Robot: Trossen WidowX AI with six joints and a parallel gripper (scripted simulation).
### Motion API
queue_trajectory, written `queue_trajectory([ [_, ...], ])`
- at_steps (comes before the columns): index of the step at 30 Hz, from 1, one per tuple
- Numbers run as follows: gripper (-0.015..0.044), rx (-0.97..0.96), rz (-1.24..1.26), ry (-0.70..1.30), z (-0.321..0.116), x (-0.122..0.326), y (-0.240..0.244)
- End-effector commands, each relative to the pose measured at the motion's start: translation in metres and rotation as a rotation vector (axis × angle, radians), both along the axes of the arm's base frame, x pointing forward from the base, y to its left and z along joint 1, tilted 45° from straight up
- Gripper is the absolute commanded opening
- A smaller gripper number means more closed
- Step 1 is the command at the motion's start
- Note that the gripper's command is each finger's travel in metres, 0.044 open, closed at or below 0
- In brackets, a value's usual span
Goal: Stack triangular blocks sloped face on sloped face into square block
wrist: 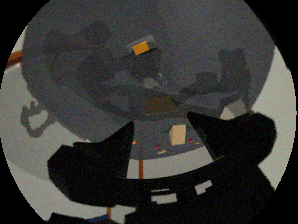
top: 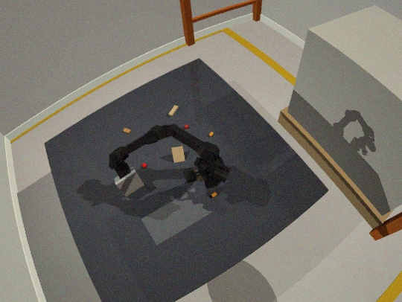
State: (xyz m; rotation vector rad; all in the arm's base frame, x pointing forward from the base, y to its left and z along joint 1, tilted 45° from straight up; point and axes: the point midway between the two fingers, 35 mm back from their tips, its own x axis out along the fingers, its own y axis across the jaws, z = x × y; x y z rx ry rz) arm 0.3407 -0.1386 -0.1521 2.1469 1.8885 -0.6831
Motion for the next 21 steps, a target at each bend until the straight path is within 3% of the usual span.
queue_trajectory([
  [1, 0.0440, 0.007, -0.003, 0.007, -0.003, 0.000, 0.007],
  [21, 0.0440, 0.014, -0.006, 0.017, -0.018, 0.003, 0.036],
])
